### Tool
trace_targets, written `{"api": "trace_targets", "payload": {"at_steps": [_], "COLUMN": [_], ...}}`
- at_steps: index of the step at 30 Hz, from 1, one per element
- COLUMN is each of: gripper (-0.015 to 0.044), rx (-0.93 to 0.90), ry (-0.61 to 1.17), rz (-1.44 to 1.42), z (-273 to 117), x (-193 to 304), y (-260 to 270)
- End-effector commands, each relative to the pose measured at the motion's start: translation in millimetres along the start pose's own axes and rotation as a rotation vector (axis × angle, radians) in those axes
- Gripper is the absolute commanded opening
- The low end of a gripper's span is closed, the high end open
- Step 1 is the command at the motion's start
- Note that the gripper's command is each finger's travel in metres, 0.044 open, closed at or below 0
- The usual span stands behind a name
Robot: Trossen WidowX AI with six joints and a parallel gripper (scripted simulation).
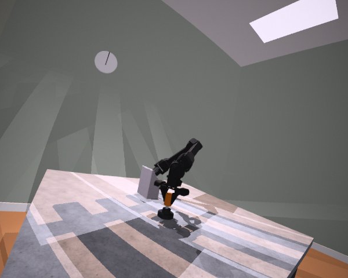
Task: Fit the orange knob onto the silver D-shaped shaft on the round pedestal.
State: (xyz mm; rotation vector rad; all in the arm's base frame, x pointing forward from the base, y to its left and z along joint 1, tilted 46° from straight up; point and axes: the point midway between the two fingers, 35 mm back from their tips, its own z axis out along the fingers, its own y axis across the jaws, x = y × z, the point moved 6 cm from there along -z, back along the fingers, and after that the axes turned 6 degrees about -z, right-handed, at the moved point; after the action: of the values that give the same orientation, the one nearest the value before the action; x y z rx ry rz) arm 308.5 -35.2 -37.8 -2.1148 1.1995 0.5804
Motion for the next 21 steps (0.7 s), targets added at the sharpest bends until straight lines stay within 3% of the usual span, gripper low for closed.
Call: {"api": "trace_targets", "payload": {"at_steps": [1, 21], "gripper": [0.0, 0.0], "rx": [0.004, 0.004], "ry": [0.004, 0.004], "rz": [-0.007, -0.007], "z": [-2.9, 1.7], "x": [0.8, 1.2], "y": [-1.2, 0.3]}}
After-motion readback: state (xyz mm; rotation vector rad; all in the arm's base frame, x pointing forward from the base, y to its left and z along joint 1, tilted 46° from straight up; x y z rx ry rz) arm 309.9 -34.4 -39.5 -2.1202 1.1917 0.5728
